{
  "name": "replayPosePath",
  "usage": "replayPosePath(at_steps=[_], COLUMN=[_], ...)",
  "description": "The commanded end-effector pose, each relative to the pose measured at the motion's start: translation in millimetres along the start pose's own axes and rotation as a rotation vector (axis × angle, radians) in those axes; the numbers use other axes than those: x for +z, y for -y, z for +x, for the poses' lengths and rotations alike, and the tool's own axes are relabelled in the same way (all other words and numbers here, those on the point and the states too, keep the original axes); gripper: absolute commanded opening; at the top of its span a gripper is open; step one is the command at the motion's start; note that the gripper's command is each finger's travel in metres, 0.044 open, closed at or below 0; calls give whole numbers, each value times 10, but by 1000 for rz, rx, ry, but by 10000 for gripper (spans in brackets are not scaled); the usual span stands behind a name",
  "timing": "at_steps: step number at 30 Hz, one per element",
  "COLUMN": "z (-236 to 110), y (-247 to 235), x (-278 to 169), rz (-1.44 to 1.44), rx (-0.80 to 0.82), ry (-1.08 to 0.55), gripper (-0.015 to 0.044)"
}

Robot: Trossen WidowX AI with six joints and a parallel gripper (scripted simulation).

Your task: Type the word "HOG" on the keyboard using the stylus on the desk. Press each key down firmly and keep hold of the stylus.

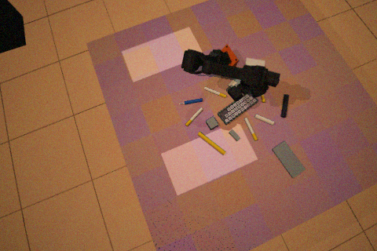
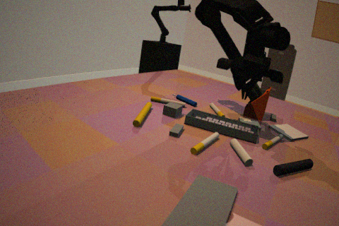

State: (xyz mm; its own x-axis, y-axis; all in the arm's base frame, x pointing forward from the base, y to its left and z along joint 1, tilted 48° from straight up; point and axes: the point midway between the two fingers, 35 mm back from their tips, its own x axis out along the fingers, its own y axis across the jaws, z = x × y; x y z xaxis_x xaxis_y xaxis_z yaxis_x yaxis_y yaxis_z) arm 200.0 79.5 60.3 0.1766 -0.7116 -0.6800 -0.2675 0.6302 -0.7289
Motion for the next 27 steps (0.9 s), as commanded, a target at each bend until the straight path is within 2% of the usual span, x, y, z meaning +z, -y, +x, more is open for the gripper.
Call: replayPosePath(at_steps=[1,7,10,13,17,27], z=[0,0,9,131,324,508], y=[0,0,30,439,1082,1789], x=[0,0,-2,-59,-305,-913], rz=[0,0,23,344,884,1619], rx=[0,0,-4,-66,-191,-407], ry=[0,0,0,12,55,193], gripper=[0,0,79,150,150,150])
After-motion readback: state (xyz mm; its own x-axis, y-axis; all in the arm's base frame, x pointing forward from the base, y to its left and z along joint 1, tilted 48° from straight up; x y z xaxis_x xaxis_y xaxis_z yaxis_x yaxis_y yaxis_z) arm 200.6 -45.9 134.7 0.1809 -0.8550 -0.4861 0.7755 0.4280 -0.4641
